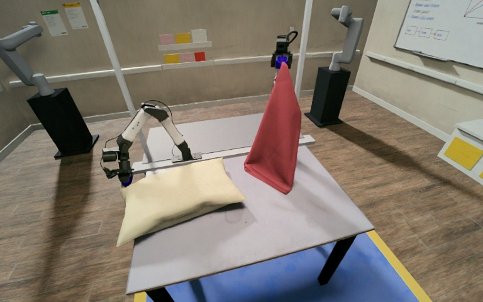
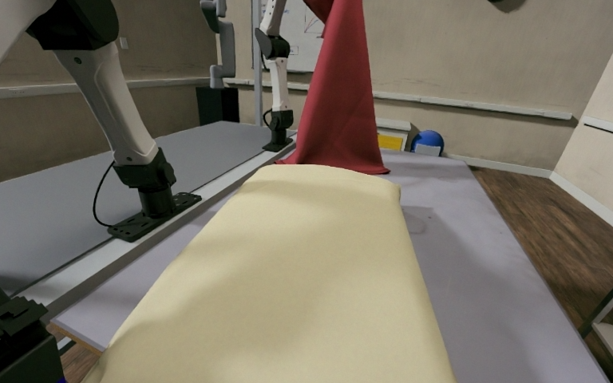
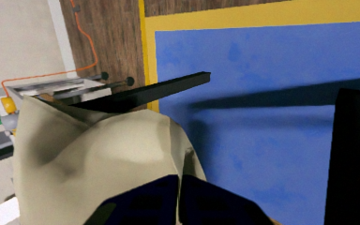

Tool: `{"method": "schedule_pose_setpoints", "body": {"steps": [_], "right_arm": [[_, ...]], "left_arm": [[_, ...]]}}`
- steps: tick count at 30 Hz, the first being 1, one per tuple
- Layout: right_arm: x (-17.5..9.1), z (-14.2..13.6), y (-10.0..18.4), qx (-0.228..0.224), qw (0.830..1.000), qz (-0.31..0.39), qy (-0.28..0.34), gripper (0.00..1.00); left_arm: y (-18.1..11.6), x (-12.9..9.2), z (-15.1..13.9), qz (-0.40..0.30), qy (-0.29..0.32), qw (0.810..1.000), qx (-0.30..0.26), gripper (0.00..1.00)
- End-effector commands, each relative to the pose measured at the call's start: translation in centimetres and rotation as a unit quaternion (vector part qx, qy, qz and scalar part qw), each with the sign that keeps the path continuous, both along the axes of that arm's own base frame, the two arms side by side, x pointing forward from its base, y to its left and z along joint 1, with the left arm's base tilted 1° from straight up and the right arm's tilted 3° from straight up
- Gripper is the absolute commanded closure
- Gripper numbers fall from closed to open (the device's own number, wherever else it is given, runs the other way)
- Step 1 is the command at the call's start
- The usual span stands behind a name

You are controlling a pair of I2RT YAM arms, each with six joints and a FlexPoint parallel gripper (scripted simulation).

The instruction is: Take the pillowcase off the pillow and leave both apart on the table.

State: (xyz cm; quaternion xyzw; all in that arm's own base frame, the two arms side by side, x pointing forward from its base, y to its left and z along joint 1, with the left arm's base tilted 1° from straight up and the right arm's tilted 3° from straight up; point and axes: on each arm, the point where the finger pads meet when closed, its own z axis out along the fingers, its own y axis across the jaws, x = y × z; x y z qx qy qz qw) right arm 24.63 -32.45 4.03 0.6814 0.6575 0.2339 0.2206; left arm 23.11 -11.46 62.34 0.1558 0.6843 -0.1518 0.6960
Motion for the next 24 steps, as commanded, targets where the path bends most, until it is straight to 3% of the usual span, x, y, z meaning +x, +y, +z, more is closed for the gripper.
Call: {"method": "schedule_pose_setpoints", "body": {"steps": [1,8,9,24], "right_arm": [[0.8,0.7,-0.7,-0.028,1.0,0.009,-0.011,1.0],[0.8,0.7,-0.7,-0.028,1.0,0.009,-0.011,1.0],[0.4,-1.0,0.0,-0.008,1.0,0.009,-0.002,1.0],[0.1,-2.6,-0.4,-0.011,1.0,0.003,-0.002,1.0]], "left_arm": [[0.0,-0.3,1.2,-0.002,-0.018,1.0,-0.016,1.0],[0.4,-0.8,1.5,0.0,-0.024,1.0,-0.019,1.0],[0.3,-0.6,1.4,0.0,-0.022,1.0,-0.018,1.0],[0.3,-0.6,1.4,0.0,-0.021,1.0,-0.017,1.0]]}}
